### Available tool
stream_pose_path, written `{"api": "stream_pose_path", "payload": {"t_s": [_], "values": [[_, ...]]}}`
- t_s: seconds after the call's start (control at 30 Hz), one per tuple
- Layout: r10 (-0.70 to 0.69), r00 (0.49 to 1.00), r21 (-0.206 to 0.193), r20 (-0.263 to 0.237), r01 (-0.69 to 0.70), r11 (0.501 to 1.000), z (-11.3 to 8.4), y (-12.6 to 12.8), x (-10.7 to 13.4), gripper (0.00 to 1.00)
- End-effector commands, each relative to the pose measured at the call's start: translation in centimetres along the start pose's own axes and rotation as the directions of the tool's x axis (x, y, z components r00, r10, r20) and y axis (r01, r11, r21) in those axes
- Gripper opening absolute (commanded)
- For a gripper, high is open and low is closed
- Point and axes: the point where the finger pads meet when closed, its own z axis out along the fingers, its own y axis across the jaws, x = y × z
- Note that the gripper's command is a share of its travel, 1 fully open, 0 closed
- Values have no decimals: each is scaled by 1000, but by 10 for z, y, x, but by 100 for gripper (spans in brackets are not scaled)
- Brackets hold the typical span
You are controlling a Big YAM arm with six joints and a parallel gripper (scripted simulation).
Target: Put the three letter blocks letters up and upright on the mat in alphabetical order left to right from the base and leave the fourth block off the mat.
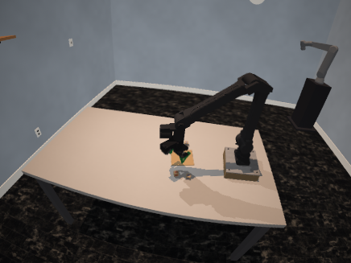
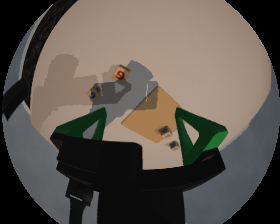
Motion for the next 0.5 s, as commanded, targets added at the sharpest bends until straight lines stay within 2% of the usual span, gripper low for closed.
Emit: {"api": "stream_pose_path", "payload": {"t_s": [0.0, 0.1, 0.17, 0.2, 0.33, 0.37, 0.47], "values": [[-275, 961, 6, 11, 275, 961, 3, 17, -24, 100], [-450, 893, 15, 12, 450, 893, -7, 21, -51, 100], [-450, 893, 15, 12, 450, 893, -7, 21, -51, 100], [-574, 819, 14, 9, 574, 819, -6, 27, -30, 100], [-720, 693, 11, 7, 720, 694, 1, 28, -34, 100], [-753, 658, 12, 8, 753, 658, 1, 28, -34, 58], [-833, 553, 17, 15, 833, 554, 1, 28, -34, 58]]}}
